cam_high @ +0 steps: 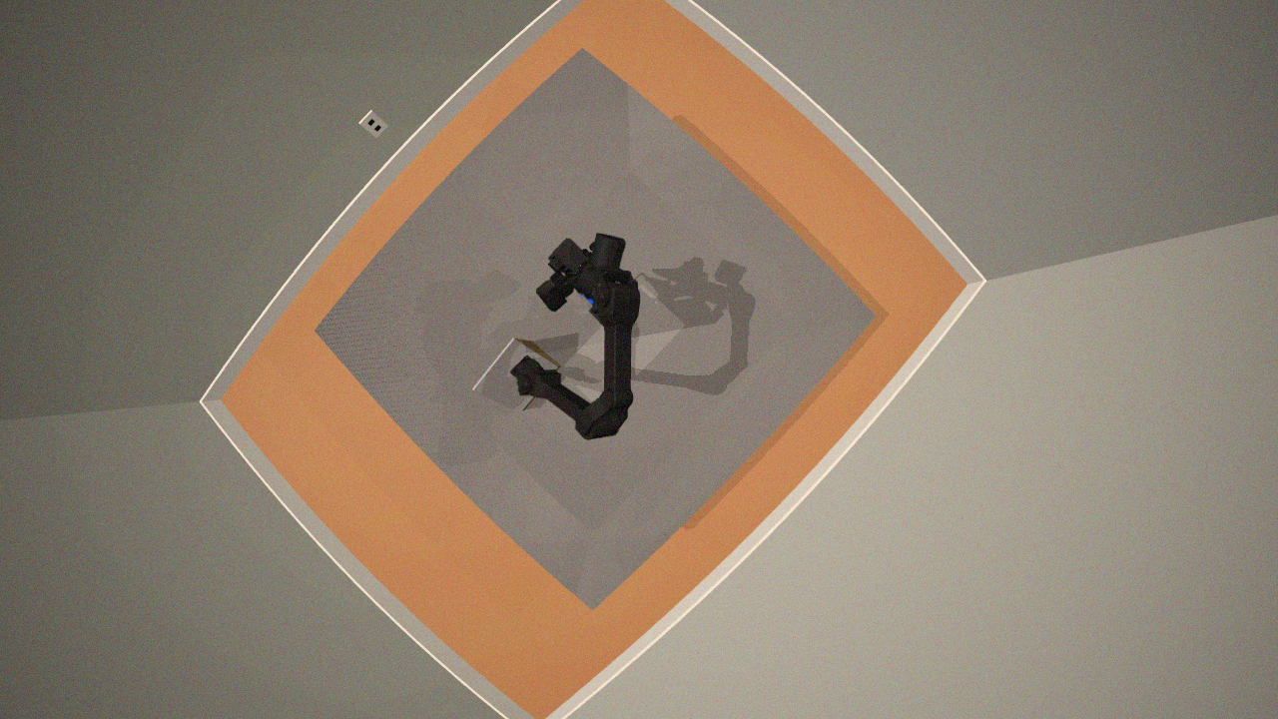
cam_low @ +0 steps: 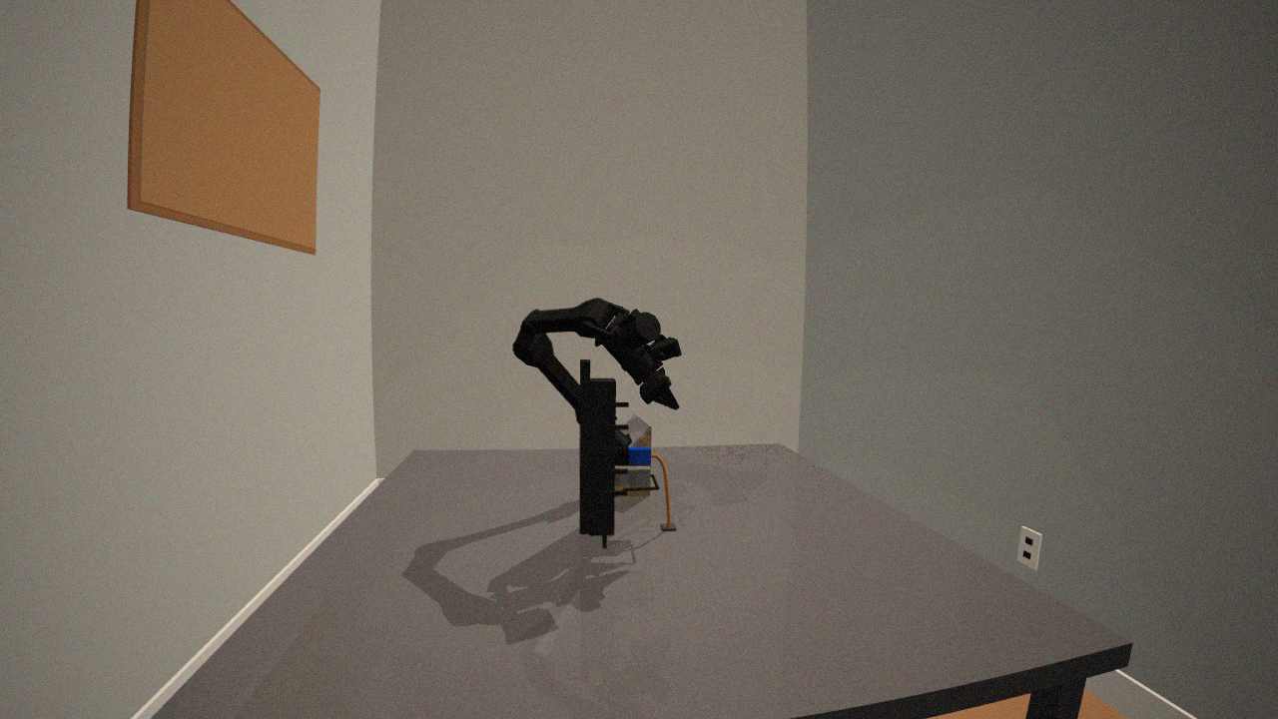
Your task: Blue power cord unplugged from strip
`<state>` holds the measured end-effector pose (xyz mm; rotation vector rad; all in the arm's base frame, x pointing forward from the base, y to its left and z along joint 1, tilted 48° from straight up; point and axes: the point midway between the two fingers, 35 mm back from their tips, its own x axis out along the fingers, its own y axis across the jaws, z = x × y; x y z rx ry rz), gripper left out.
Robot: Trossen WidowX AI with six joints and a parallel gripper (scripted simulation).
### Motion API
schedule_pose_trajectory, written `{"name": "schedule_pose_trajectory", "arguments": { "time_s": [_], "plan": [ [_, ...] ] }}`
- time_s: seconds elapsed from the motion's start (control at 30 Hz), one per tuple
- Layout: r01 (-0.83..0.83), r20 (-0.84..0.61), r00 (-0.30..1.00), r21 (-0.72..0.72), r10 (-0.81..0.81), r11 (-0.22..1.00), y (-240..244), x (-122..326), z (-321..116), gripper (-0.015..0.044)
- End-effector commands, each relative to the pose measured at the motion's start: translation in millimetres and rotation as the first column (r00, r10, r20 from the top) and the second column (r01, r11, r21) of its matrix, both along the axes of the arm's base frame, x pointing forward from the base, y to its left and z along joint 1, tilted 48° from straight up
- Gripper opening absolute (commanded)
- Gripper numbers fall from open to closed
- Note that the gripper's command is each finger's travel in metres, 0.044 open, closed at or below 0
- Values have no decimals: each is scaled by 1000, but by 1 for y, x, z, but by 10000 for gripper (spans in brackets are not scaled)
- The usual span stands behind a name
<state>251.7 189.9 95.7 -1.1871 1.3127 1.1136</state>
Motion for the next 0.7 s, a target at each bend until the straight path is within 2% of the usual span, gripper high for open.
{"name": "schedule_pose_trajectory", "arguments": {
  "time_s": [0.0,0.07,0.13,0.67],
  "plan": [
    [-11,3,1000,-353,13,936,-32,-2,-35,160],
    [-39,25,998,-555,63,831,-50,1,-47,160],
    [-58,37,993,-669,111,741,-60,4,-52,160],
    [-61,38,992,-682,119,729,-66,4,-47,160]
  ]
}}
